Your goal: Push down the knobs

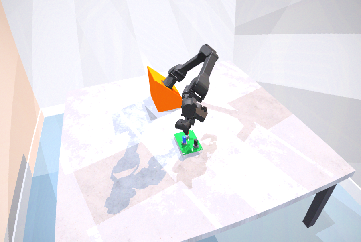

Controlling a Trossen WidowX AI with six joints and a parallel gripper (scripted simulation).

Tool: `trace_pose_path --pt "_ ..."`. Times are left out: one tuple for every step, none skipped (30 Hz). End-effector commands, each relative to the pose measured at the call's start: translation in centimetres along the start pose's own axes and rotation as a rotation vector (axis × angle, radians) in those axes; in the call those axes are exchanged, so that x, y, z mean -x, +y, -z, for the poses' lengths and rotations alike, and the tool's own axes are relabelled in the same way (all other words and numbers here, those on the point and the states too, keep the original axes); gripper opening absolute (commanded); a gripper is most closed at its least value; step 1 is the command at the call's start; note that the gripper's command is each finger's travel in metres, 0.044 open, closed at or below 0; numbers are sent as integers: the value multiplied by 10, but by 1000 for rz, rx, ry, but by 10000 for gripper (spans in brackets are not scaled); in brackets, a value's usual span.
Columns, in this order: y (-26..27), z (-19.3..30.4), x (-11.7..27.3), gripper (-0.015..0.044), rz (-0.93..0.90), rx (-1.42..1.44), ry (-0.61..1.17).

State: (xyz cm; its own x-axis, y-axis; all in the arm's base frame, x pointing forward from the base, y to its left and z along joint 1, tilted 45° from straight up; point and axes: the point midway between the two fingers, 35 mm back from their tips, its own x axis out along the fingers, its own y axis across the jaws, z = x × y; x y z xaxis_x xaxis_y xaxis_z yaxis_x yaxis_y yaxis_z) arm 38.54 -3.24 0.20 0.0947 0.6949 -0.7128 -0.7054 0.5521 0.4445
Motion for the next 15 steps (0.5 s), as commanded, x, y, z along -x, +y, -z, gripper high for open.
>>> trace_pose_path --pt "31 37 9 440 2 5 9" --pt "39 45 10 440 1 5 9" --pt "47 53 11 440 0 6 9" --pt "55 61 11 440 -1 6 9" --pt "64 69 11 440 -2 6 9" --pt "72 77 11 440 -3 6 9" --pt "81 85 11 440 -4 6 8" --pt "90 92 10 440 -5 6 8" --pt "98 98 9 440 -7 6 7" --pt "102 102 9 440 -7 7 7" --pt "104 103 9 440 -8 7 7" --pt "104 103 9 440 -8 7 7" --pt "104 103 9 440 -8 7 7" --pt "104 103 9 440 -8 7 7" --pt "104 103 9 440 -8 7 7"
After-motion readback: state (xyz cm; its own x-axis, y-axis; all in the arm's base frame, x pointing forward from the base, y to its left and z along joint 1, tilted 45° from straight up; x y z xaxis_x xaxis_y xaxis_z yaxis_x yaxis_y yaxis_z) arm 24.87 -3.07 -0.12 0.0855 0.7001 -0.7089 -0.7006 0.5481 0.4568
